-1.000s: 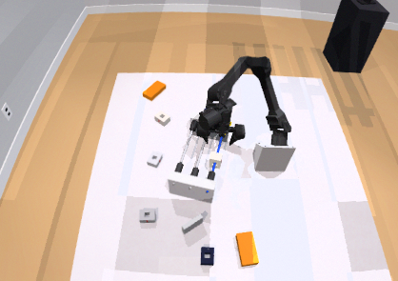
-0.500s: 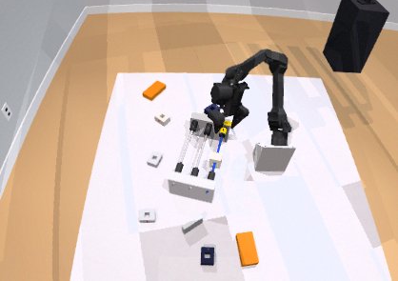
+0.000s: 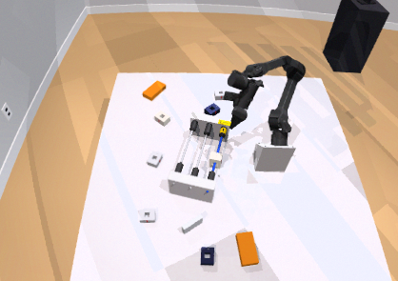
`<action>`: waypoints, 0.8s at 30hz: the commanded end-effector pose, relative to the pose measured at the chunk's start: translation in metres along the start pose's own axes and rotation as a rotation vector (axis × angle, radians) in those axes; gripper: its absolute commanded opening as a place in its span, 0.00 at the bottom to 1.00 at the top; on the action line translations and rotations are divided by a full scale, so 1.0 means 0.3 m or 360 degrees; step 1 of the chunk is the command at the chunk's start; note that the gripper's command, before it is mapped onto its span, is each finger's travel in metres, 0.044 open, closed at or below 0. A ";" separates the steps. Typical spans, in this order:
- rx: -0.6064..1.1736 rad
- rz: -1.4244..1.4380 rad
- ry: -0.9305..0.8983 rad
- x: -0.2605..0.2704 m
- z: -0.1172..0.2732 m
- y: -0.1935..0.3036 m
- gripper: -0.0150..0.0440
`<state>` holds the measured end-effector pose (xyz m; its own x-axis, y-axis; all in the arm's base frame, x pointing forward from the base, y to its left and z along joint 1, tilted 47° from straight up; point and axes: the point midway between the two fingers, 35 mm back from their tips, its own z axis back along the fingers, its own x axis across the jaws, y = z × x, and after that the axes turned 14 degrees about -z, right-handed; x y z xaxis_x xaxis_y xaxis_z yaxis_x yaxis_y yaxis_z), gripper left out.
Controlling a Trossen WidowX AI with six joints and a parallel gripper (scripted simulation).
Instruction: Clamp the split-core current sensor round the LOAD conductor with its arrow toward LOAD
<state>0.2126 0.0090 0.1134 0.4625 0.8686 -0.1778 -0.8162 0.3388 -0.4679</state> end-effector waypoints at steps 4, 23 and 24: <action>-0.0400 0.1293 -0.0205 -0.095 -0.026 0.115 1.00; -0.0465 0.1468 -0.0189 -0.099 -0.023 0.116 1.00; -0.0465 0.1468 -0.0189 -0.099 -0.023 0.116 1.00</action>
<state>0.1726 -0.0074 0.0959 -0.3713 0.7804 -0.5031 -0.7120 -0.5871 -0.3853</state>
